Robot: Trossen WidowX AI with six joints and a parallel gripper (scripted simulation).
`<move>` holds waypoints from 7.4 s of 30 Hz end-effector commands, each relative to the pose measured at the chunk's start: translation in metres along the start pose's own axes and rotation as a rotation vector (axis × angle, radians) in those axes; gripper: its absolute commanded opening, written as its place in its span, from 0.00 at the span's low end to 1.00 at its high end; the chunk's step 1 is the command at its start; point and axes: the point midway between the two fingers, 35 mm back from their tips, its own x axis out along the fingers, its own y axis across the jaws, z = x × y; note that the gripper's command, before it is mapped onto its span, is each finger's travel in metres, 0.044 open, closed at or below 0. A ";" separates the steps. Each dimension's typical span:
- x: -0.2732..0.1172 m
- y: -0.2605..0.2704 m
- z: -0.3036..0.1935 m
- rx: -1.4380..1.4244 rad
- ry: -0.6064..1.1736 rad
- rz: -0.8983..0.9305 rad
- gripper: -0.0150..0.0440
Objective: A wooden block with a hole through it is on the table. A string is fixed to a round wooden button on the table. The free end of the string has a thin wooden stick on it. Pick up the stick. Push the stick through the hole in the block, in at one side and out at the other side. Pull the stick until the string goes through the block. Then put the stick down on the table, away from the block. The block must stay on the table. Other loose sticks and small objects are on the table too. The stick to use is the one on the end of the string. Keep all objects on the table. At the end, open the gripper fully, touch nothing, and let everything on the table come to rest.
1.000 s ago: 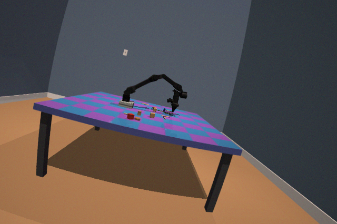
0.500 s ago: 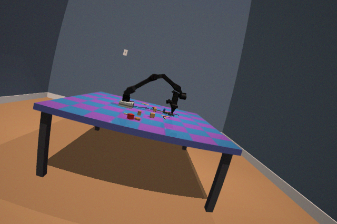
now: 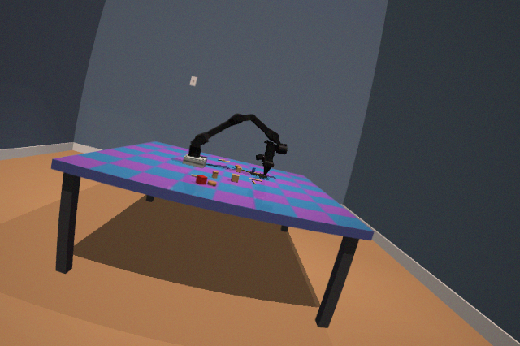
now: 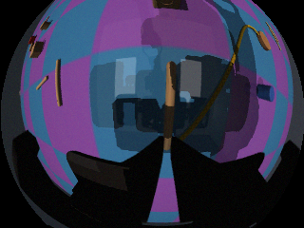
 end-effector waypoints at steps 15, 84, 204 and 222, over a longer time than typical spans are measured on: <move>0.000 0.000 0.020 -0.006 -0.006 0.007 0.25; 0.003 0.003 0.087 -0.007 -0.005 0.007 0.25; -0.076 -0.001 0.193 3.200 0.011 0.042 0.46; -0.055 -0.001 0.191 3.200 0.011 0.042 0.46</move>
